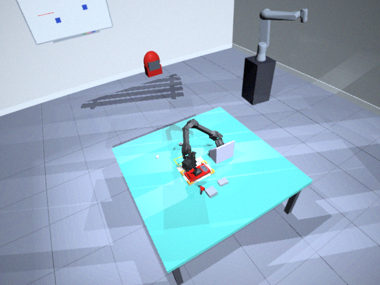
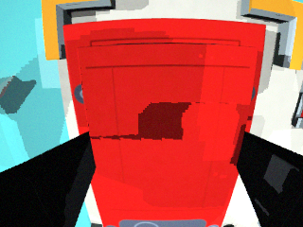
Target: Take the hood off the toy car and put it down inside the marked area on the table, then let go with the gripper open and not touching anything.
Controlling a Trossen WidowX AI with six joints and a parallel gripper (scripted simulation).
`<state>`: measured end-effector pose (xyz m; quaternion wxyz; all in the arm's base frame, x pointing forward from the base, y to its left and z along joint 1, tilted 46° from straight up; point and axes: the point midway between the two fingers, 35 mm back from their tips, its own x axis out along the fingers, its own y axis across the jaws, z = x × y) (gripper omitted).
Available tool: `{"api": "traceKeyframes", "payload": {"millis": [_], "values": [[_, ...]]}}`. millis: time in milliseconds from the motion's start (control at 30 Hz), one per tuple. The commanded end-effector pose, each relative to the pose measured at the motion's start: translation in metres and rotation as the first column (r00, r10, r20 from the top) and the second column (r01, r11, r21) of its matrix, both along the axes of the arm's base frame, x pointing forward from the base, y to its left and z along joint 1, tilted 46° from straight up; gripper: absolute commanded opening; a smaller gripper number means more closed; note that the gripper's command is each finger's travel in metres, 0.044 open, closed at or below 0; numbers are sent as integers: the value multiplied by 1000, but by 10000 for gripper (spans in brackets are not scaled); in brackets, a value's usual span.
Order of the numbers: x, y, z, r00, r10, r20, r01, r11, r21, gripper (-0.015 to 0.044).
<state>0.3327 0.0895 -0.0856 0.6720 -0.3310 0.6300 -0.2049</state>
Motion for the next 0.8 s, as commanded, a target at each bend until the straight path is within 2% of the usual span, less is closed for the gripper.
{"api": "traceKeyframes", "payload": {"millis": [0, 233, 267, 767], "values": [[0, 1, 1, 1000, 0, 1, 0, 1000, 0, 196], [0, 4, 4, 1000, 0, 0, 0, 1000, 1, 12], [0, 4, 4, 1000, 0, 0, 0, 1000, 1, 0], [-2, 11, 11, 1000, 0, 0, 0, 1000, 1, 0]]}}
